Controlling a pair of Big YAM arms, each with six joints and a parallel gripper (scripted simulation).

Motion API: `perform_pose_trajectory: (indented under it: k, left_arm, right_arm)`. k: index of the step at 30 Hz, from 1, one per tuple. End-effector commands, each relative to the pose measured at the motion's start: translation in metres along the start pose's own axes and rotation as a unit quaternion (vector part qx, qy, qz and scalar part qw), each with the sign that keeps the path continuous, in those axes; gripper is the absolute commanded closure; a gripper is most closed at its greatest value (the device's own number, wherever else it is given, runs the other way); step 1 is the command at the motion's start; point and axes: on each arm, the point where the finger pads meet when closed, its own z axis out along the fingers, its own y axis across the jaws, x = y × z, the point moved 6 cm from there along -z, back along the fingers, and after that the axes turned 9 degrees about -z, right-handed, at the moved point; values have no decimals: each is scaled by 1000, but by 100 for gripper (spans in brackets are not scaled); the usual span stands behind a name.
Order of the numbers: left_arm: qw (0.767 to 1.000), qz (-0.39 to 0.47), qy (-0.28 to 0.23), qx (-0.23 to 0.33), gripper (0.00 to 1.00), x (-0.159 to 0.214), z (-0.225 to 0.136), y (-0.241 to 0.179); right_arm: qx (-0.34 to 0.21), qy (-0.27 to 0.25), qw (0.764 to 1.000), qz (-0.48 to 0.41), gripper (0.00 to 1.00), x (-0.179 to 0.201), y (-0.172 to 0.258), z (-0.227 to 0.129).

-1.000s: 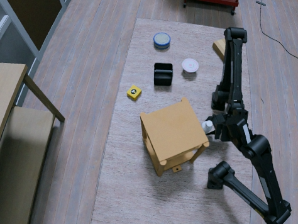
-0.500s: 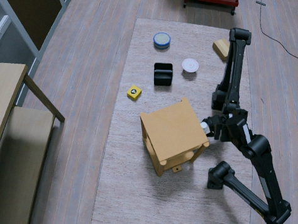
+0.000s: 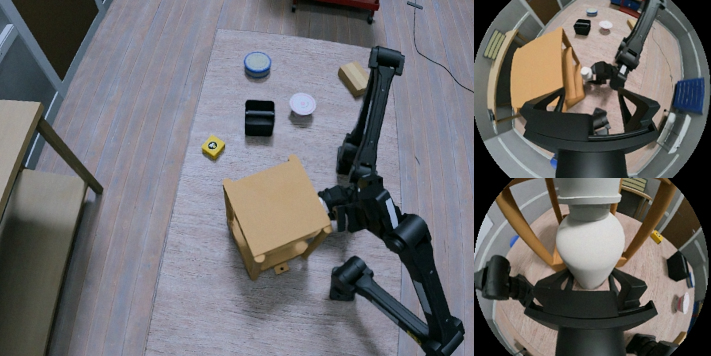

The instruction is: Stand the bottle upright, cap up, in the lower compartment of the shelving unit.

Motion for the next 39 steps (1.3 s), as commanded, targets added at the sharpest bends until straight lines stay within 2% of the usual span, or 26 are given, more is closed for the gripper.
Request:
perform_pose_trajectory:
  k: [1,18,32,35,39]
  left_arm:
    - [998,-47,-34,-34,0,-21,-22,5]
    - [997,-55,-34,-45,0,-21,-22,7]
    - [997,-53,-34,-43,0,-21,-22,6]
    - [998,-54,-11,-42,0,-12,-12,9]
    - [998,-55,-7,-42,0,-10,-12,10]
  right_arm:
    - [-17,-37,998,41,45,-48,20,-1]
    - [-16,-39,999,31,45,-50,20,1]
    - [-13,-48,998,24,45,-70,18,33]
    - [-16,-46,998,36,45,-71,18,36]
    - [-16,-48,998,38,45,-76,18,45]
